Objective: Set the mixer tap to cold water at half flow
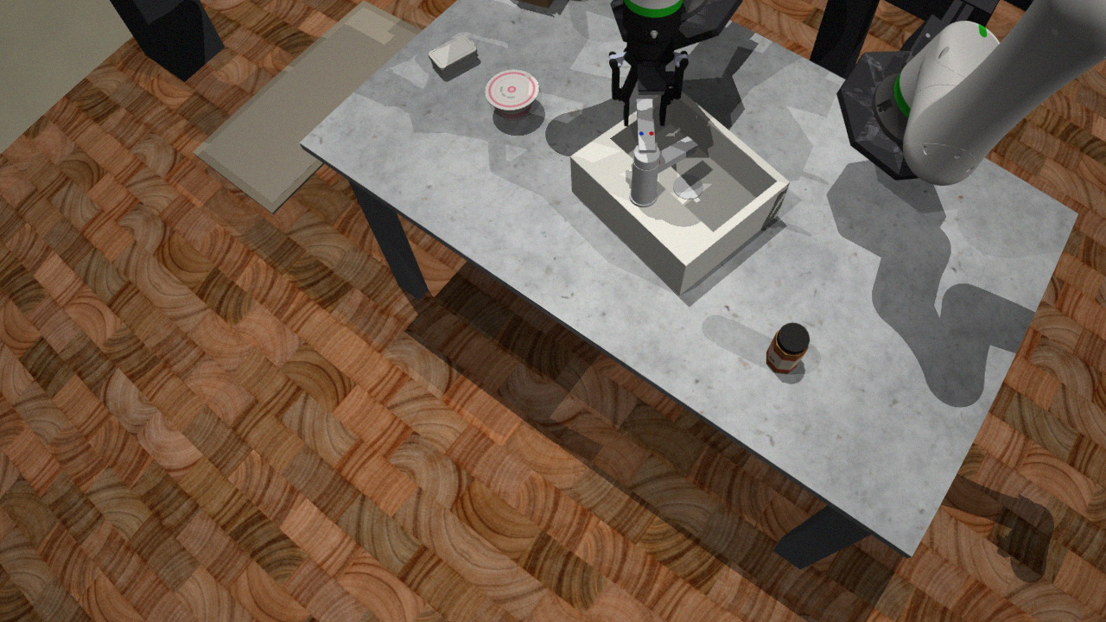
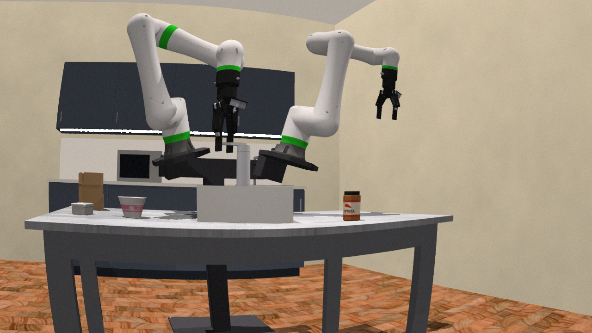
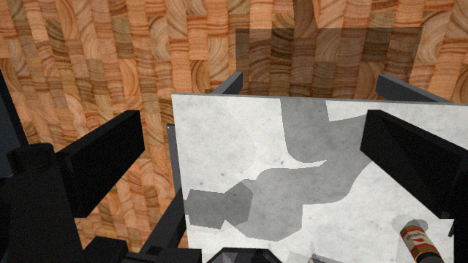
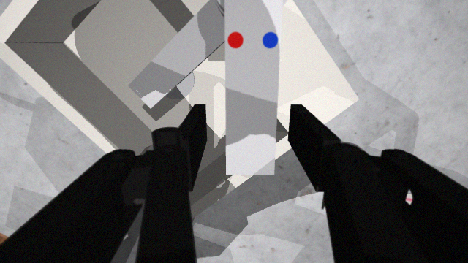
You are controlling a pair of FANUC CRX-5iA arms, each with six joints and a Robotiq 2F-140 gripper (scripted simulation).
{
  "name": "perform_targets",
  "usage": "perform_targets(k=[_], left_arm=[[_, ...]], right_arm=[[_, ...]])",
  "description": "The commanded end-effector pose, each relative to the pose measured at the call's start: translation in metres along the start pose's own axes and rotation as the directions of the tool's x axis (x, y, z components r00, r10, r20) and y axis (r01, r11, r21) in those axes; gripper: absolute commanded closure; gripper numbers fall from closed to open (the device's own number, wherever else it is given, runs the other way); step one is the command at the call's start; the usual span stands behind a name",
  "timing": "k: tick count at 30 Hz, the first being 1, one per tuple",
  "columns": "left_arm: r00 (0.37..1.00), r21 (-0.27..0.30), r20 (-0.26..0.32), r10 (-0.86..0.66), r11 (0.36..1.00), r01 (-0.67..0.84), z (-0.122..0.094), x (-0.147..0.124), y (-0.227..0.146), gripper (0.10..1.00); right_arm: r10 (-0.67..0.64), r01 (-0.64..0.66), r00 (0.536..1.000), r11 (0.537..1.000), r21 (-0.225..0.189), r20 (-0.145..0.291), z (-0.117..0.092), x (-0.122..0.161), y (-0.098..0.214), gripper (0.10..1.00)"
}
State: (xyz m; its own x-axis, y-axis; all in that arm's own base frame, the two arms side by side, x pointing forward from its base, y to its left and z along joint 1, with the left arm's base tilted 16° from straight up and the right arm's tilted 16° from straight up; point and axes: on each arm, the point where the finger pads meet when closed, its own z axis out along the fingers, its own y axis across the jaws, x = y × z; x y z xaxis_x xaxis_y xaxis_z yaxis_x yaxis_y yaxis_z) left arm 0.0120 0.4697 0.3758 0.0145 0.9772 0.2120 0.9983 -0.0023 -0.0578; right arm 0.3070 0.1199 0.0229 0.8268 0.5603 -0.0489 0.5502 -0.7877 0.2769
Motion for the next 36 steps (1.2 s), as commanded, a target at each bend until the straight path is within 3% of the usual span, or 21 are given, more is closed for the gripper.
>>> perform_targets(k=[1, 12, 36], left_arm=[[1.000, 0.000, -0.002, 0.000, 1.000, 0.000, -0.001, 0.000, 0.000, 0.098], [1.000, 0.000, -0.002, 0.000, 1.000, 0.000, -0.001, 0.000, 0.000, 0.098], [1.000, 0.000, -0.002, 0.000, 1.000, 0.000, -0.001, 0.000, 0.000, 0.098]], right_arm=[[0.000, 0.000, 1.000, 1.000, 0.000, -0.001, -0.001, 0.001, 0.000, 0.643], [0.000, 0.000, 1.000, 1.000, 0.000, -0.001, -0.009, 0.001, 0.000, 0.643], [0.000, 0.000, 1.000, 1.000, 0.000, -0.001, -0.063, 0.000, 0.000, 0.643]])
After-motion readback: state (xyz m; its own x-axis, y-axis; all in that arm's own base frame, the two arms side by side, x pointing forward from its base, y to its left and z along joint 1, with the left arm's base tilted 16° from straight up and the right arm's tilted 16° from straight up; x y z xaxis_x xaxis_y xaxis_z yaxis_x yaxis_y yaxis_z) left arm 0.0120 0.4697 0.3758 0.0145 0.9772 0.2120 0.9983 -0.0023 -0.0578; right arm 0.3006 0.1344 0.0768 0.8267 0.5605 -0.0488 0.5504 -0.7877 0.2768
